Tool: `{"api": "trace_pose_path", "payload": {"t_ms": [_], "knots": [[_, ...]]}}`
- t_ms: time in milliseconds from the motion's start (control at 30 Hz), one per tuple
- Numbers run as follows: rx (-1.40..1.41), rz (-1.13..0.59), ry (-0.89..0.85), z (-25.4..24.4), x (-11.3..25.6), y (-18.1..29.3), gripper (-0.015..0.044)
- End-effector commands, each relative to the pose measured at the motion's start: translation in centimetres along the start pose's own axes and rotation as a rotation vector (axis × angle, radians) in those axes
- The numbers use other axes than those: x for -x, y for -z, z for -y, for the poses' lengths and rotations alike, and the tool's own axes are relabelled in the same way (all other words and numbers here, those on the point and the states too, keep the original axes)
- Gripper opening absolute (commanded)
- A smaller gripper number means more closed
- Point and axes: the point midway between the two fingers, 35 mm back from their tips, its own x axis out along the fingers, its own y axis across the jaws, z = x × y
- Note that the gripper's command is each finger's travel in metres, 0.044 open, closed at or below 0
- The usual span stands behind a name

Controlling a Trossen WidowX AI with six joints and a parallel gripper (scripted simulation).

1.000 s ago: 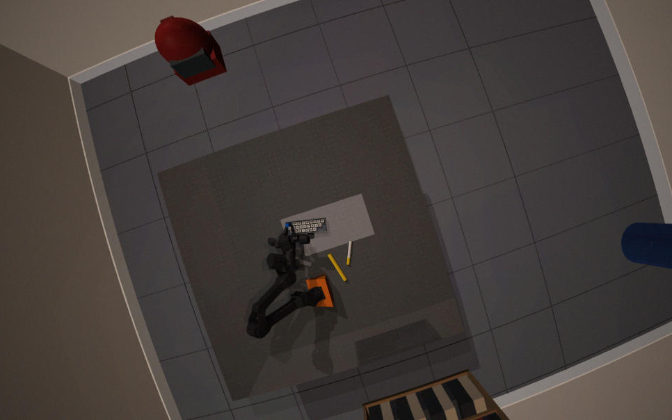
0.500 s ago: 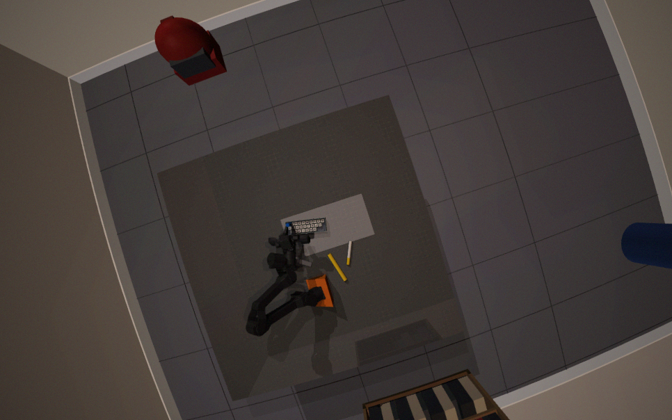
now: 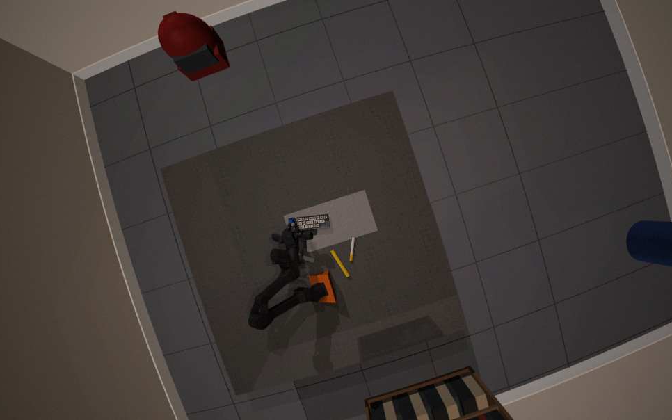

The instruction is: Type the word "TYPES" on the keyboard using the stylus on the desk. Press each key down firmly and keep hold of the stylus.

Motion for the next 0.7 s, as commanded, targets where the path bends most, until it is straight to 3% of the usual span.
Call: {"api": "trace_pose_path", "payload": {"t_ms": [0,667], "knots": [[-0.003,0.000,0.005,0.10,-0.08,0.26,0.0081],[-0.004,0.000,0.005,0.07,-0.24,0.71,0.0081]]}}
